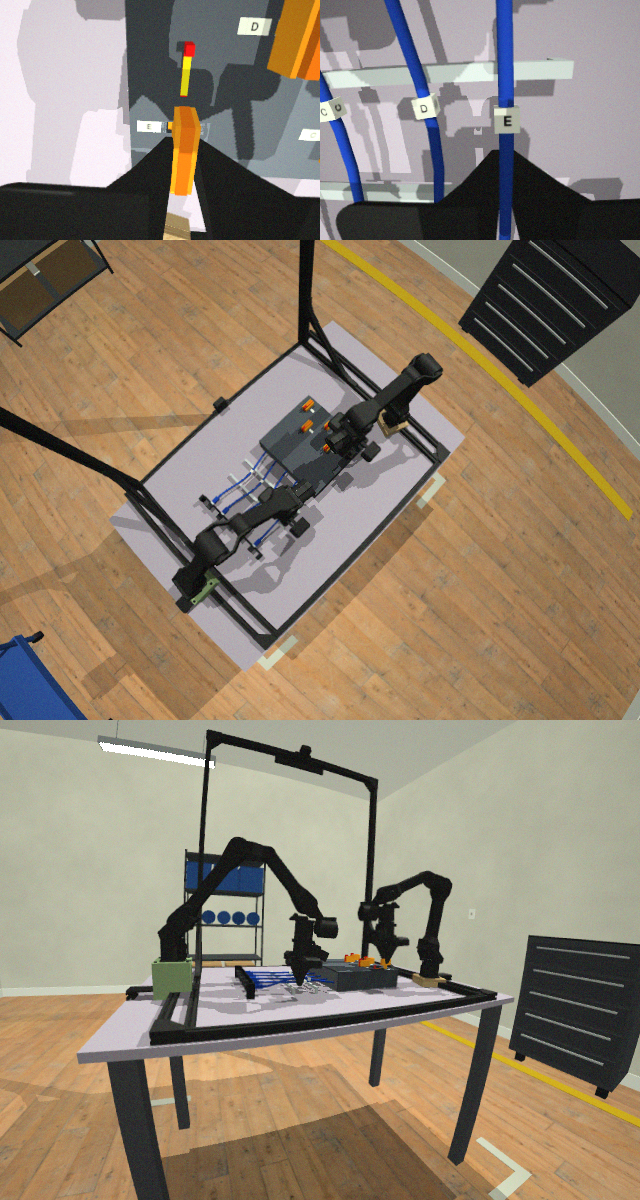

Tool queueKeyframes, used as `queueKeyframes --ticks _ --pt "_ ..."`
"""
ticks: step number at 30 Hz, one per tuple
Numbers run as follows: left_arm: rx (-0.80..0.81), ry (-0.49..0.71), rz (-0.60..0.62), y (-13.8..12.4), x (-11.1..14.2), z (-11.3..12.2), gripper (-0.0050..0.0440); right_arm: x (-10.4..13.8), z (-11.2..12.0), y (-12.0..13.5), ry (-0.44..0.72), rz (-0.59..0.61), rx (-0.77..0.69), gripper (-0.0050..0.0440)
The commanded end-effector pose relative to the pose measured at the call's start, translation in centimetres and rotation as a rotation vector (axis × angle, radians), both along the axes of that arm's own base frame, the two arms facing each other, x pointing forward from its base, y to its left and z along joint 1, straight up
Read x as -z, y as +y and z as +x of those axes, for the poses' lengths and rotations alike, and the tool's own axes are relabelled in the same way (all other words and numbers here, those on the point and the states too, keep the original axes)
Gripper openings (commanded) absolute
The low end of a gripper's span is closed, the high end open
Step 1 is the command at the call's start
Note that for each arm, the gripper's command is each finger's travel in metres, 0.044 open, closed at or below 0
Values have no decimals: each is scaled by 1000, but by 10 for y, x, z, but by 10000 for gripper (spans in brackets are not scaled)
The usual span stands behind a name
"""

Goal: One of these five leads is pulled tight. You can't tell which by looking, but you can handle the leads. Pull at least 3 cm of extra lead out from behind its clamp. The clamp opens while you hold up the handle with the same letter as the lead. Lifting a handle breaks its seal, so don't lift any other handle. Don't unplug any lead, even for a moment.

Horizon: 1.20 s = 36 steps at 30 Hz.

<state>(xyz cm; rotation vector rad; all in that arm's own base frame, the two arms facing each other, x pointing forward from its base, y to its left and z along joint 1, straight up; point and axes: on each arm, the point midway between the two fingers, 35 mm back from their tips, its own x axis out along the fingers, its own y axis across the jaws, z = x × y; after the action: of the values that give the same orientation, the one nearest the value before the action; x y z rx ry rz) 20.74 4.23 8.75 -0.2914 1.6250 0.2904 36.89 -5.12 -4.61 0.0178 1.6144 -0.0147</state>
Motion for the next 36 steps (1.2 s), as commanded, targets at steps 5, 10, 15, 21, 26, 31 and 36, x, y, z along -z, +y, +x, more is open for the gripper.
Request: queueKeyframes --ticks 5,10,15,21,26,31,36 --pt "0 -29 6 1 -16 3 -50 -30 7 -1 -40 -5 0 -50" --pt "0 -29 6 1 -16 3 -50 -30 7 -1 -40 -5 0 -50" --pt "0 -29 6 1 -16 3 -50 -30 7 -1 -40 -5 0 -50" --pt "0 -24 4 1 -16 4 -50 -44 3 0 -17 -2 0 -50" --pt "0 -24 4 1 -16 4 -50 -44 3 0 -17 -2 0 -50" --pt "0 -24 4 1 -16 4 -50 -44 3 0 -17 -2 0 -50" --pt "-1 -19 3 1 -16 4 -50 -53 -2 0 12 2 0 -50"
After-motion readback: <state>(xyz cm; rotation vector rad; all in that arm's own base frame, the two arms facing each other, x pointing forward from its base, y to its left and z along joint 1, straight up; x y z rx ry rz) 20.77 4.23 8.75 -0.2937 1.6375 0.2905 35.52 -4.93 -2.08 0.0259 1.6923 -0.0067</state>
